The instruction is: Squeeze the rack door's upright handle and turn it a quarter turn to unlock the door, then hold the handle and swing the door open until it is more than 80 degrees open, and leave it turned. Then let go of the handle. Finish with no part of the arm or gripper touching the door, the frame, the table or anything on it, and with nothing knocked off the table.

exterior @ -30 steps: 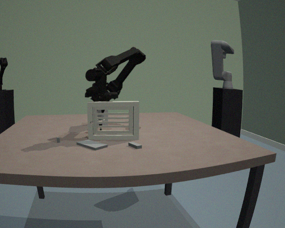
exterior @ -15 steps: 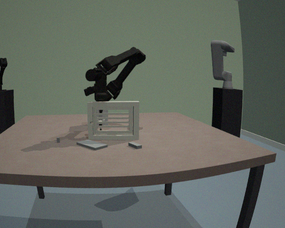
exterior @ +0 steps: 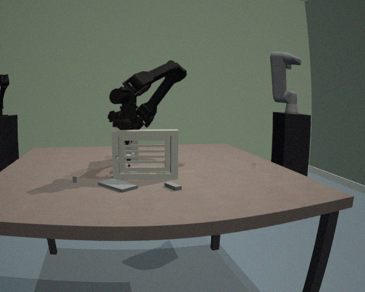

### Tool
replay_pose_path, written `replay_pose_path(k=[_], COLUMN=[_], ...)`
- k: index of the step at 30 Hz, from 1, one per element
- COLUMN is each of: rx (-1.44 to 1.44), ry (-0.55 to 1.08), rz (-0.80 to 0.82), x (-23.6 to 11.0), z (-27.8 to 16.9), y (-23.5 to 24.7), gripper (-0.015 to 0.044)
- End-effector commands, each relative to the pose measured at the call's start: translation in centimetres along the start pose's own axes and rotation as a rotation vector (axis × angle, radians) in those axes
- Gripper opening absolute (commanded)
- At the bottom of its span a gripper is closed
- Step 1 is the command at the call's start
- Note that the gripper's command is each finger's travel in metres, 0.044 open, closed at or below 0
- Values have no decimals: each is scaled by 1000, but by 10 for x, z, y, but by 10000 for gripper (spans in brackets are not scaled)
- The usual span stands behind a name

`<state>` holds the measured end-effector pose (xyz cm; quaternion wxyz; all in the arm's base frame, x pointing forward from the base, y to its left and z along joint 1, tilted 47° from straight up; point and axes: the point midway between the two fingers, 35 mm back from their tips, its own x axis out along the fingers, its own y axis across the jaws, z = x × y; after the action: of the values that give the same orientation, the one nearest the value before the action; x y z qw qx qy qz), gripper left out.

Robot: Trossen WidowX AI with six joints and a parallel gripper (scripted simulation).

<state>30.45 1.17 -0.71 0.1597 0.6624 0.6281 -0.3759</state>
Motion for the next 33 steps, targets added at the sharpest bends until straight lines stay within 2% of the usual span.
replay_pose_path(k=[1, 4, 14, 15, 18, 33], rx=[30, 30, 30, 30, -44, -787], ry=[9, 9, 9, 9, 9, 8], rz=[0, 0, 0, 0, 0, 4], x=[0, 0, 0, 0, 0, 0], z=[-1, -1, -1, -1, -1, -1], y=[0, 0, 0, 0, 0, 0], gripper=[26, 26, 288, 297, 297, 297])
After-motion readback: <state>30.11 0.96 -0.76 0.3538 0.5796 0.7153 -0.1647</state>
